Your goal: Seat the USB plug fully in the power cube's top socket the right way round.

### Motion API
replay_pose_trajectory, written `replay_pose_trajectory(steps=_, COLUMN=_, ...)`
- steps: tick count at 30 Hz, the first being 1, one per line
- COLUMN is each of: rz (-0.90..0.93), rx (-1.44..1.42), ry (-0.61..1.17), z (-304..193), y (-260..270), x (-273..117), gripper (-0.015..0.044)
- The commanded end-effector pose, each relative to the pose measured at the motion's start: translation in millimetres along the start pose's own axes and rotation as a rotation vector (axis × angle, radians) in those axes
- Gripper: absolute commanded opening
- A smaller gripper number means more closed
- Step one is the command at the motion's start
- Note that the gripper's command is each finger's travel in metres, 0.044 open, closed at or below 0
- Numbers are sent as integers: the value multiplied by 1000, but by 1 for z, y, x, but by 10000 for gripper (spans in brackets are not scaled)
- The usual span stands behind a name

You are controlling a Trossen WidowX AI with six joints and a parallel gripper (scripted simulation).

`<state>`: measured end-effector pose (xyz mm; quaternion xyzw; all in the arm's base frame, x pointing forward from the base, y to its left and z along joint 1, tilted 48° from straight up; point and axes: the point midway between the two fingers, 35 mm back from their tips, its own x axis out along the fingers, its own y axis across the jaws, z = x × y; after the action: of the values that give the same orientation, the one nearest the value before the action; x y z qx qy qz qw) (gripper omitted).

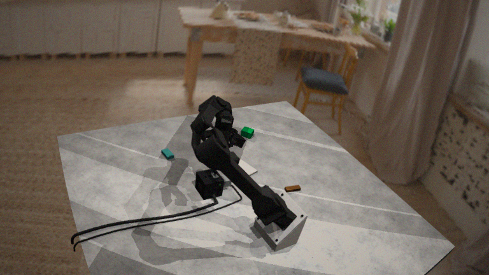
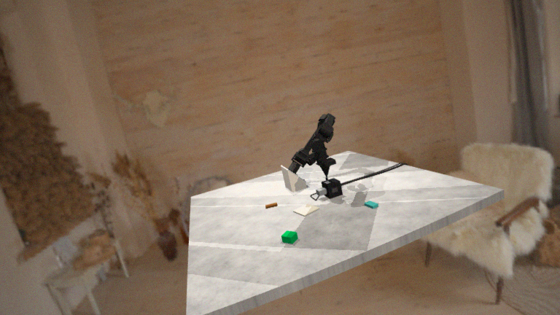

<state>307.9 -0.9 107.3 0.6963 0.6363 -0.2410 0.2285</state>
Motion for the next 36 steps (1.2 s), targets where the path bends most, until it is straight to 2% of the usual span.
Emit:
replay_pose_trajectory(steps=1, rz=3, rx=4, ry=4, z=-1, y=0, x=0, gripper=0)
replay_pose_trajectory(steps=36, rz=3, rx=4, ry=4, z=0, y=0, x=5, gripper=0)
